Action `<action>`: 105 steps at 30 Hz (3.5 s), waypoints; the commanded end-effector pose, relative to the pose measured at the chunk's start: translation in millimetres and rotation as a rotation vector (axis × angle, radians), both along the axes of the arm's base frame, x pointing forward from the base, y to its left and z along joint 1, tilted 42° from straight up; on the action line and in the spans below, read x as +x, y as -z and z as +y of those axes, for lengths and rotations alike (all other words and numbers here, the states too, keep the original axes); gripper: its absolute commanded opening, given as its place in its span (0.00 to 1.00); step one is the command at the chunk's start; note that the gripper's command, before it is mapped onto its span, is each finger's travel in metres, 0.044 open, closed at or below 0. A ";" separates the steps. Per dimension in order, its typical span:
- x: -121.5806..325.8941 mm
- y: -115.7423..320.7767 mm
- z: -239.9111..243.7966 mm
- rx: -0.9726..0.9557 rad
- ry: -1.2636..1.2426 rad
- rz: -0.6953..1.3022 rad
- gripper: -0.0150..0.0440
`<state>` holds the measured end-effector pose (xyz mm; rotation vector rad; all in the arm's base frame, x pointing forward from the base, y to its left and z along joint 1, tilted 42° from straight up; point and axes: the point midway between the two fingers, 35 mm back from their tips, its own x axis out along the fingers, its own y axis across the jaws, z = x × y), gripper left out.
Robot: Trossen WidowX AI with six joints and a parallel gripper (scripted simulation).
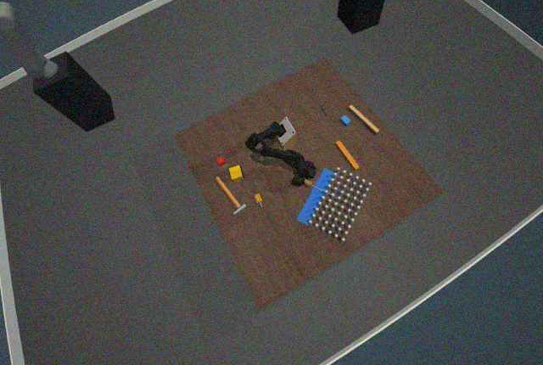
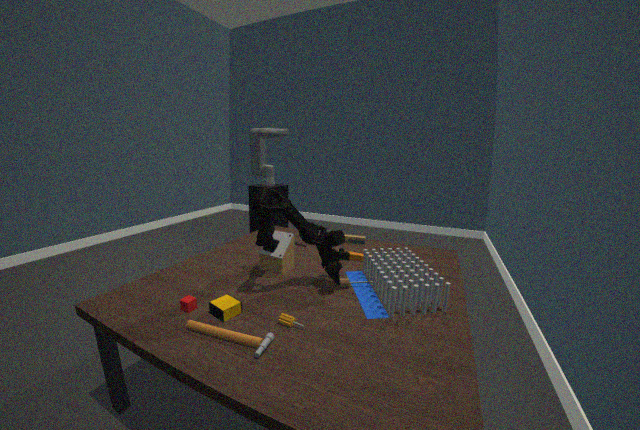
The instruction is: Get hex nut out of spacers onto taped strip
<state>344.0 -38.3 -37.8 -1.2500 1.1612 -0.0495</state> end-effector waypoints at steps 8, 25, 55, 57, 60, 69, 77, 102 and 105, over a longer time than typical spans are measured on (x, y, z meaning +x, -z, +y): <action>-5.3 -2.7 -2.6 0.001 -0.004 0.000 0.25; -14.2 -6.3 -7.6 0.000 -0.004 0.001 0.25; -29.9 -12.8 -16.4 0.000 -0.004 0.002 0.25; -31.0 -13.2 -17.0 0.000 -0.004 0.002 0.25; -32.5 -13.9 -17.9 0.000 -0.004 0.002 0.25; -37.0 -15.8 -20.4 -0.001 -0.004 0.003 0.25; -41.0 -17.5 -22.6 -0.001 -0.004 0.003 0.25; -52.7 -22.5 -29.2 -0.001 -0.003 0.004 0.25; -54.1 -23.1 -29.9 -0.001 -0.003 0.004 0.25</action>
